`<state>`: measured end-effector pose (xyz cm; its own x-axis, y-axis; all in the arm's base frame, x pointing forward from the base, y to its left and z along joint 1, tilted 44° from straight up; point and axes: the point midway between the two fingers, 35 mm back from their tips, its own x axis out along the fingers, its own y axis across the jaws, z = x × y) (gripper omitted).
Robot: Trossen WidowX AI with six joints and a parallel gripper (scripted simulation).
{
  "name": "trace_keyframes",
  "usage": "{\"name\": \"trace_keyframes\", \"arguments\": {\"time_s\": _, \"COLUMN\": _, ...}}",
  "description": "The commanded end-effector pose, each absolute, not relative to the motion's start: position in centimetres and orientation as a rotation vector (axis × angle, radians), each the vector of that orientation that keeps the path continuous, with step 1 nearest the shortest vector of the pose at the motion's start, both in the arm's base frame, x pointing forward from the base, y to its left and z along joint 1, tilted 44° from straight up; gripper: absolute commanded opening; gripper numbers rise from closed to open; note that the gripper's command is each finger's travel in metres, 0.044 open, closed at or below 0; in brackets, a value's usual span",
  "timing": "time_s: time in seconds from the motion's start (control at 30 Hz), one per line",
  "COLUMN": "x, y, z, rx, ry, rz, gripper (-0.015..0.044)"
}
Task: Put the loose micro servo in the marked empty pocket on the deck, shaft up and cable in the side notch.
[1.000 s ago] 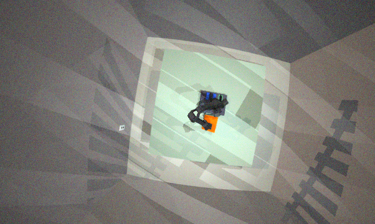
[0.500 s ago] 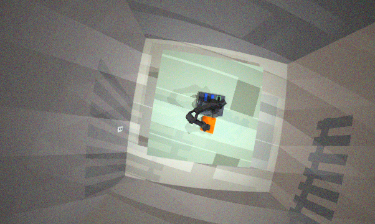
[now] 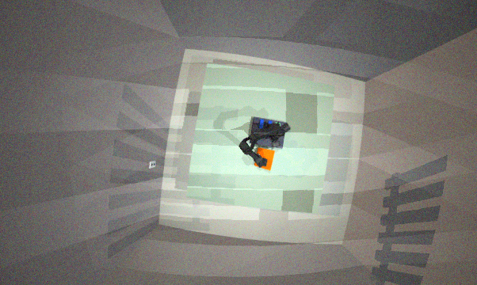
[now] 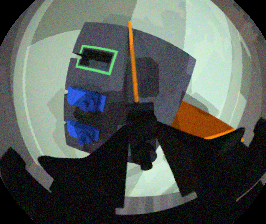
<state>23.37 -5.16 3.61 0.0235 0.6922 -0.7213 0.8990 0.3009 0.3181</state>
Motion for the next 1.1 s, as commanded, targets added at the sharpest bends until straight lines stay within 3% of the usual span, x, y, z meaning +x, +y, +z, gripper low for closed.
{"name": "trace_keyframes", "arguments": {"time_s": 0.0, "x": 23.7, "y": -6.7, "z": 2.5, "rx": 1.445, "ry": 1.714, "rz": -0.313, "gripper": 0.0000}}
{"name": "trace_keyframes", "arguments": {"time_s": 0.53, "x": 23.8, "y": -10.0, "z": -0.6, "rx": 1.431, "ry": 1.711, "rz": -0.299, "gripper": 0.0000}}
{"name": "trace_keyframes", "arguments": {"time_s": 1.07, "x": 23.8, "y": -10.0, "z": -0.6, "rx": 1.052, "ry": 1.634, "rz": 0.135, "gripper": 0.0000}}
